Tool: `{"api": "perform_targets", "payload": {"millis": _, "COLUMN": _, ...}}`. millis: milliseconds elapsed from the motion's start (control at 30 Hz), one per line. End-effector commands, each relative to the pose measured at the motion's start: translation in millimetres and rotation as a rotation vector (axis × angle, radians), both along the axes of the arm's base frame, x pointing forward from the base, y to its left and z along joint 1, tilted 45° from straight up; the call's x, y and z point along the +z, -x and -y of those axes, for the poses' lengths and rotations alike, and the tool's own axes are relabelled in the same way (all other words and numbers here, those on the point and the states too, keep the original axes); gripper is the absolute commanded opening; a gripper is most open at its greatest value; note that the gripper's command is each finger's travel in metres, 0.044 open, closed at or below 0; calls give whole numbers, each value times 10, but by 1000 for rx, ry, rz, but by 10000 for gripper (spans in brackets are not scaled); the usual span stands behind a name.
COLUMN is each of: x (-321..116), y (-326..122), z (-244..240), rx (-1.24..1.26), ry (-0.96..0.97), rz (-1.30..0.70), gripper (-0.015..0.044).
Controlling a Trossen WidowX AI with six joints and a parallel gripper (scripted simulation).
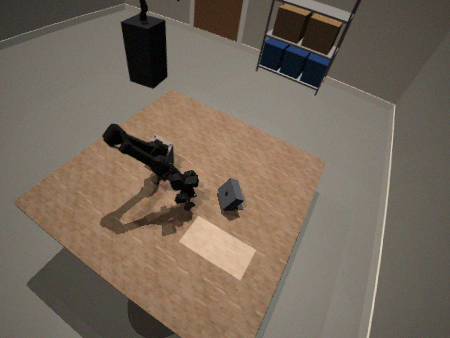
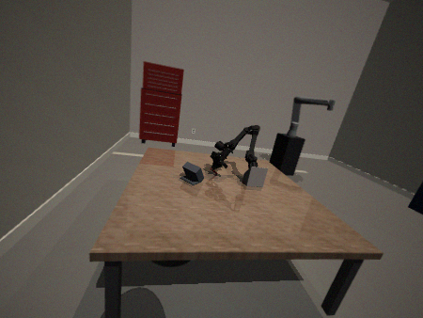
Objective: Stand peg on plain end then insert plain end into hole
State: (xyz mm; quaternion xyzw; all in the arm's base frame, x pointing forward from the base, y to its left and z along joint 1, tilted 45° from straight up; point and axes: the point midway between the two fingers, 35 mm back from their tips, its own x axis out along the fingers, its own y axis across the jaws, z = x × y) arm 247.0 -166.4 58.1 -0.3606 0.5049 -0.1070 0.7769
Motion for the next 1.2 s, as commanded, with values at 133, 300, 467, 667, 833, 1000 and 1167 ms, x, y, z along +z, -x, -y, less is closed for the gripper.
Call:
{"api": "perform_targets", "payload": {"millis": 133, "x": 28, "y": 41, "z": -18, "rx": 52, "ry": -13, "rz": 50, "gripper": 49}}
{"api": "perform_targets", "payload": {"millis": 300, "x": 43, "y": 71, "z": -24, "rx": 81, "ry": -22, "rz": 81, "gripper": 49}}
{"api": "perform_targets", "payload": {"millis": 467, "x": 58, "y": 101, "z": -29, "rx": 110, "ry": -30, "rz": 112, "gripper": 49}}
{"api": "perform_targets", "payload": {"millis": 667, "x": 74, "y": 138, "z": -34, "rx": 145, "ry": -40, "rz": 149, "gripper": 49}}
{"api": "perform_targets", "payload": {"millis": 833, "x": 87, "y": 169, "z": -37, "rx": 174, "ry": -48, "rz": 180, "gripper": 49}}
{"api": "perform_targets", "payload": {"millis": 1000, "x": 98, "y": 201, "z": -40, "rx": 203, "ry": -57, "rz": 210, "gripper": 49}}
{"api": "perform_targets", "payload": {"millis": 1167, "x": 108, "y": 233, "z": -41, "rx": 232, "ry": -65, "rz": 241, "gripper": 49}}
